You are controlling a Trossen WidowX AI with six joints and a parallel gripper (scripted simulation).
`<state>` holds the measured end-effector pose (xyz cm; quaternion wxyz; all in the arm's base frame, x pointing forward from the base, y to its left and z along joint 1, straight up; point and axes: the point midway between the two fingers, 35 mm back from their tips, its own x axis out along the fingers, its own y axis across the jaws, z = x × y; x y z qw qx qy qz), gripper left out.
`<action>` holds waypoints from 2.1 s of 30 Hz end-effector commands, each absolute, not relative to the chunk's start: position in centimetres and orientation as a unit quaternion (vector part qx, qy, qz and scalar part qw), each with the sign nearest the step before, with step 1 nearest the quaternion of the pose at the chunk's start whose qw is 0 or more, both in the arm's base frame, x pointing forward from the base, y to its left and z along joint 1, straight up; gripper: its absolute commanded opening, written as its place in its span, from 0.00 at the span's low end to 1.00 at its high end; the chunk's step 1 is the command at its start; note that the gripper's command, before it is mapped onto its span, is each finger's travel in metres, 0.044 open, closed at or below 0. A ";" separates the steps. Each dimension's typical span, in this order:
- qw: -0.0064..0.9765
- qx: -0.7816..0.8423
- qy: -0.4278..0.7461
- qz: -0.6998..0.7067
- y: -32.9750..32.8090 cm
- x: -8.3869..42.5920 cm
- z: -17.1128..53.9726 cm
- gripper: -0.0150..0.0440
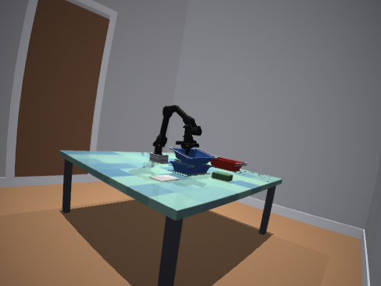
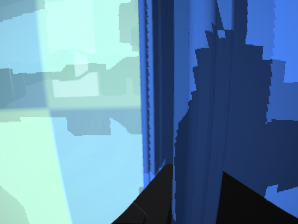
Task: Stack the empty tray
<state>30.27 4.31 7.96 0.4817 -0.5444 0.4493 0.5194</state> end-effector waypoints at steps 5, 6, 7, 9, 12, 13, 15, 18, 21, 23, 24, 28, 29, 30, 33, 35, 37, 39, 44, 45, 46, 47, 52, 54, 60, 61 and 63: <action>0.474 -0.537 0.458 0.526 4.3 29.8 7.2 0.25; 0.474 -0.537 0.458 0.526 4.3 29.8 7.2 0.25; 0.474 -0.537 0.458 0.526 4.3 29.8 7.2 0.25; 0.474 -0.537 0.458 0.526 4.3 29.8 7.2 0.25; 0.474 -0.537 0.458 0.526 4.3 29.8 7.2 0.25; 0.474 -0.537 0.458 0.526 4.3 29.8 7.2 0.25; 0.474 -0.537 0.458 0.526 4.3 29.8 7.2 0.25; 0.474 -0.537 0.458 0.526 4.3 29.8 7.2 0.25; 0.474 -0.537 0.458 0.526 4.3 29.8 7.2 0.25; 0.474 -0.537 0.458 0.526 4.3 29.8 7.2 0.25; 0.474 -0.537 0.458 0.526 4.3 29.8 7.2 0.25; 0.474 -0.537 0.458 0.526 4.3 29.8 7.2 0.25; 0.474 -0.537 0.458 0.526 4.3 29.8 7.2 0.25; 0.474 -0.537 0.458 0.526 4.3 29.8 7.2 0.25; 0.474 -0.537 0.458 0.526 4.3 29.8 7.2 0.25; 0.474 -0.537 0.458 0.526 4.3 29.8 7.2 0.25; 0.474 -0.537 0.458 0.526 4.3 29.8 7.2 0.25; 0.474 -0.537 0.458 0.526 4.3 29.8 7.2 0.25; 0.479 -0.542 0.452 0.521 4.3 30.1 7.5 0.25; 0.479 -0.541 0.453 0.522 4.3 30.0 7.3 0.25; 0.477 -0.540 0.454 0.523 4.3 29.9 7.1 0.25; 0.476 -0.539 0.455 0.524 4.3 29.8 6.9 0.25; 0.474 -0.537 0.458 0.526 4.2 29.5 6.4 0.25; 0.474 -0.537 0.458 0.526 4.2 29.5 6.4 0.25; 0.474 -0.537 0.458 0.526 4.2 29.5 6.4 0.25; 0.474 -0.537 0.458 0.526 4.2 29.5 6.4 0.25; 0.474 -0.537 0.458 0.526 4.2 29.5 6.4 0.25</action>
